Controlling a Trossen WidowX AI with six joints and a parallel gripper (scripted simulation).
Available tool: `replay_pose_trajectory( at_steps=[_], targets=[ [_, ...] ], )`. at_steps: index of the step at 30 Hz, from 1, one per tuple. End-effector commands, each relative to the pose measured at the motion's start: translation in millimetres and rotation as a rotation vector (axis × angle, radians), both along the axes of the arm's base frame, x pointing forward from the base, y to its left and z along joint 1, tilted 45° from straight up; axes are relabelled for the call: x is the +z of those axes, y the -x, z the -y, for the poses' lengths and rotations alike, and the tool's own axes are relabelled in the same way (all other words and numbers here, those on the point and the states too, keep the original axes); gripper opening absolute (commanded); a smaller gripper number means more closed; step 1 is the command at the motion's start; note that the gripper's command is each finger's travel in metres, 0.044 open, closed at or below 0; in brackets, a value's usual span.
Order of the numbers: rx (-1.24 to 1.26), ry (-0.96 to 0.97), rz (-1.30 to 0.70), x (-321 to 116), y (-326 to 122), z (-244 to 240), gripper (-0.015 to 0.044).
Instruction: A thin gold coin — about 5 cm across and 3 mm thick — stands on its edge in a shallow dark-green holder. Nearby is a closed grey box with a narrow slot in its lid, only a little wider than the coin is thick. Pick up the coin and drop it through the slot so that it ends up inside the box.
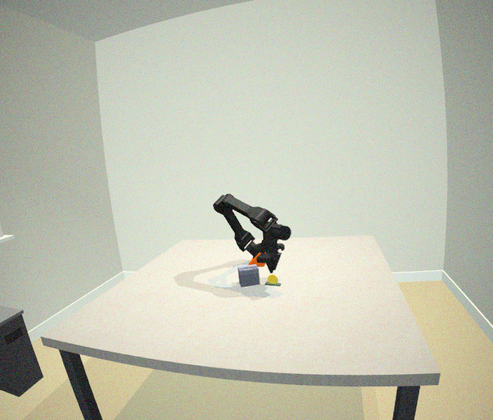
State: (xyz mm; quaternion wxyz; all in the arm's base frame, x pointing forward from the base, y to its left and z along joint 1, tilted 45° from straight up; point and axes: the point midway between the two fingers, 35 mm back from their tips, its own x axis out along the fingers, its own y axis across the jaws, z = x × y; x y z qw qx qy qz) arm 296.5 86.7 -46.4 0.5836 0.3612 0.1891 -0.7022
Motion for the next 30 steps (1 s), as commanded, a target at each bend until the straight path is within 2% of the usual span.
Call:
replay_pose_trajectory(
  at_steps=[1, 30],
  targets=[
    [0.001, 0.009, -0.010, -5.8, 2.4, 7.9, 0.0161],
    [0.001, 0.012, -0.009, -36.3, 5.8, 39.0, 0.0161]
  ],
)
